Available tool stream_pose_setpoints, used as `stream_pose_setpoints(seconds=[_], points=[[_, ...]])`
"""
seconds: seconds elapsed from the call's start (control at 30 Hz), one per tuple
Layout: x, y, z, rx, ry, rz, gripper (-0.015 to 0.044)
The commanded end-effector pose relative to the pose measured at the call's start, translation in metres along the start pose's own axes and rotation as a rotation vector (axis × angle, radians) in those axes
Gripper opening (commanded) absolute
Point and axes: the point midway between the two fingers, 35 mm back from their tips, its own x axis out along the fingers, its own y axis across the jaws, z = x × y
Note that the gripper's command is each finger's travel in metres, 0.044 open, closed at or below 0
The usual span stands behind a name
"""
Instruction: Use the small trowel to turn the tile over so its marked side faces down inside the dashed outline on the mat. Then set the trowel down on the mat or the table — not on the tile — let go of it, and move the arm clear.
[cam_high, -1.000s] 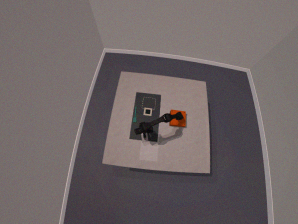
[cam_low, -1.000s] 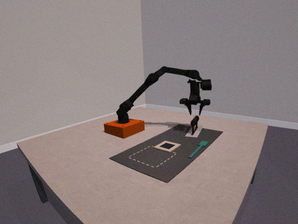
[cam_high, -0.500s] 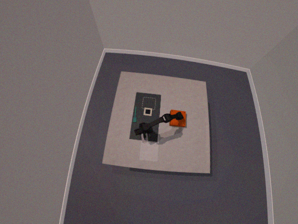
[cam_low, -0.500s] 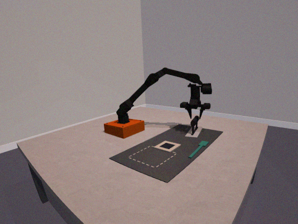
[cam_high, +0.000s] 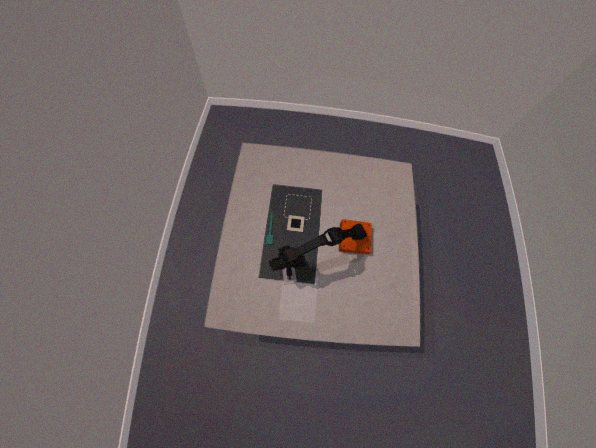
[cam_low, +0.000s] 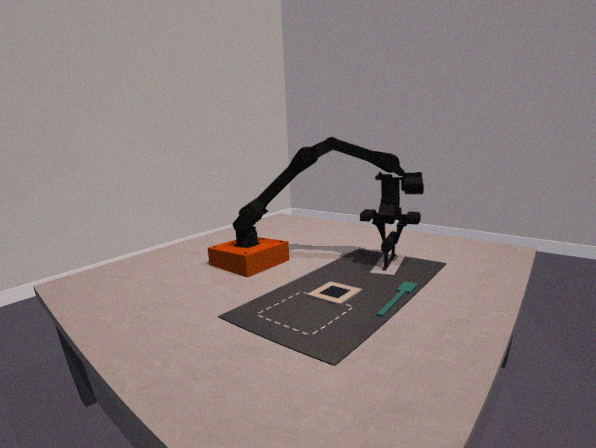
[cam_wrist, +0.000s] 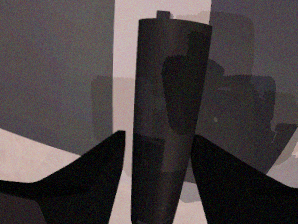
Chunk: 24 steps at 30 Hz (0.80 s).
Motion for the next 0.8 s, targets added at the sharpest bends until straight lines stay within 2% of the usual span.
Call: stream_pose_setpoints(seconds=[0.0, 0.77], points=[[0.0024, -0.0010, 0.0001, -0.003, 0.000, -0.004, 0.0130], [0.0024, -0.0010, 0.0001, 0.039, 0.000, -0.004, 0.0130]])
